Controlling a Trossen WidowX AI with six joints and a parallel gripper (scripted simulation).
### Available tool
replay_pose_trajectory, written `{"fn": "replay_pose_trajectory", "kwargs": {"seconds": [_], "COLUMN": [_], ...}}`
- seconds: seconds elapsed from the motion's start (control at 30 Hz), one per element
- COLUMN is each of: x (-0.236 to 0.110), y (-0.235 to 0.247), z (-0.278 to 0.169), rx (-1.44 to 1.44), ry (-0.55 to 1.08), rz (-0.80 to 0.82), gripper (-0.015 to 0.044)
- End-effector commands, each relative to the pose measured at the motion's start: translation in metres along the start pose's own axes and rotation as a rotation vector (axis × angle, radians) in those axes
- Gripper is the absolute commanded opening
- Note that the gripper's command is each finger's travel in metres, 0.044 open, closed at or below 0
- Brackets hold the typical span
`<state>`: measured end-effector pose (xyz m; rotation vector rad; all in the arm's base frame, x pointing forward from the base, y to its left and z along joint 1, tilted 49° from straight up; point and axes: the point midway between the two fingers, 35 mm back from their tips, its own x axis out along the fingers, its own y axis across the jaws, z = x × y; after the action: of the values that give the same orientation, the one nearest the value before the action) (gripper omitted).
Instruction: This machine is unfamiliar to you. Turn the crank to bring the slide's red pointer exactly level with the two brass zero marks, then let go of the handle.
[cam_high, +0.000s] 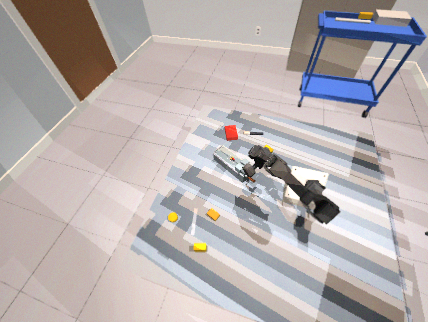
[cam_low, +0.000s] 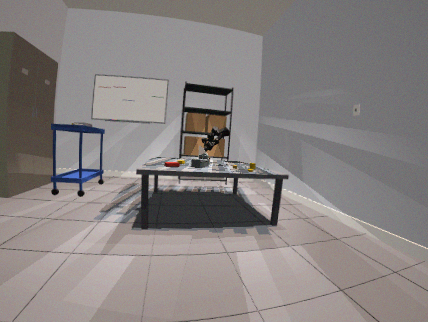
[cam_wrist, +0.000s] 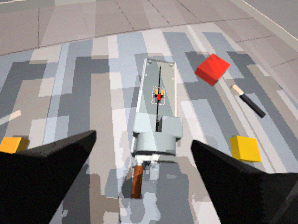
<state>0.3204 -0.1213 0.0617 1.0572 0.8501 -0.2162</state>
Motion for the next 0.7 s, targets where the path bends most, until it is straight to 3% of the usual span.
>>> {"fn": "replay_pose_trajectory", "kwargs": {"seconds": [0.0, 0.67], "x": [0.009, 0.059], "y": [-0.003, -0.038], "z": [0.009, 0.064], "rx": [-0.011, -0.078], "ry": [0.03, 0.115], "rz": [0.02, 0.163], "gripper": [0.044, 0.044]}}
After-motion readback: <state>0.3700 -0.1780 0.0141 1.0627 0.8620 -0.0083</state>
